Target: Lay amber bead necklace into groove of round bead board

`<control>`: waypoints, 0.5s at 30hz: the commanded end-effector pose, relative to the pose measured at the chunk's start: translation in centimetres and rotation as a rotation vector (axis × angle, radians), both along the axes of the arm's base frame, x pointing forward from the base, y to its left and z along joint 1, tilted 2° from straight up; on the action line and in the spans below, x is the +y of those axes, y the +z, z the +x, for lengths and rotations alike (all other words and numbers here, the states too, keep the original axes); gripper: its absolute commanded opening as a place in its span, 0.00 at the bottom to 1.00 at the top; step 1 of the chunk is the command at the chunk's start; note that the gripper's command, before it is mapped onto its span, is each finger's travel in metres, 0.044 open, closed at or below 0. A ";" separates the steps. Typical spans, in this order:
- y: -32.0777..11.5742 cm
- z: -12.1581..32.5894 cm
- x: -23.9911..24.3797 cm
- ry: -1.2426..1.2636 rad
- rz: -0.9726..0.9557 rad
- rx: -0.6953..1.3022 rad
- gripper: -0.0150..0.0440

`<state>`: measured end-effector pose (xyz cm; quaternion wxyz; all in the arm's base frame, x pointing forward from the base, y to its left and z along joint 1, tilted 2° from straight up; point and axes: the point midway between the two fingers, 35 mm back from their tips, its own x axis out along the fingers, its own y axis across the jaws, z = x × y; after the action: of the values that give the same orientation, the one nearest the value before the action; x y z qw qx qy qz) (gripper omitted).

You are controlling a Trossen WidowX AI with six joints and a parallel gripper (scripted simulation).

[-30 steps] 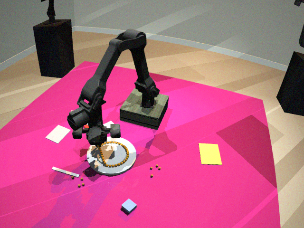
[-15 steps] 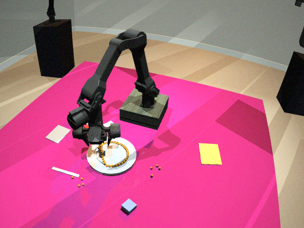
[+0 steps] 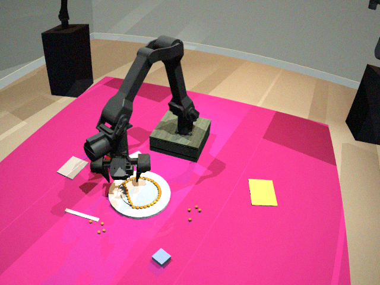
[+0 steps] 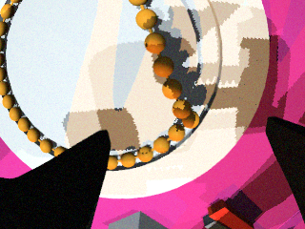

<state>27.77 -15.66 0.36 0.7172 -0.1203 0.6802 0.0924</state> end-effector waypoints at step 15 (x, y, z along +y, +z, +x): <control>3.0 6.5 4.3 0.428 -0.019 0.004 0.47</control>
<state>32.32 -12.89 2.37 0.6934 -0.2224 0.6572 0.1943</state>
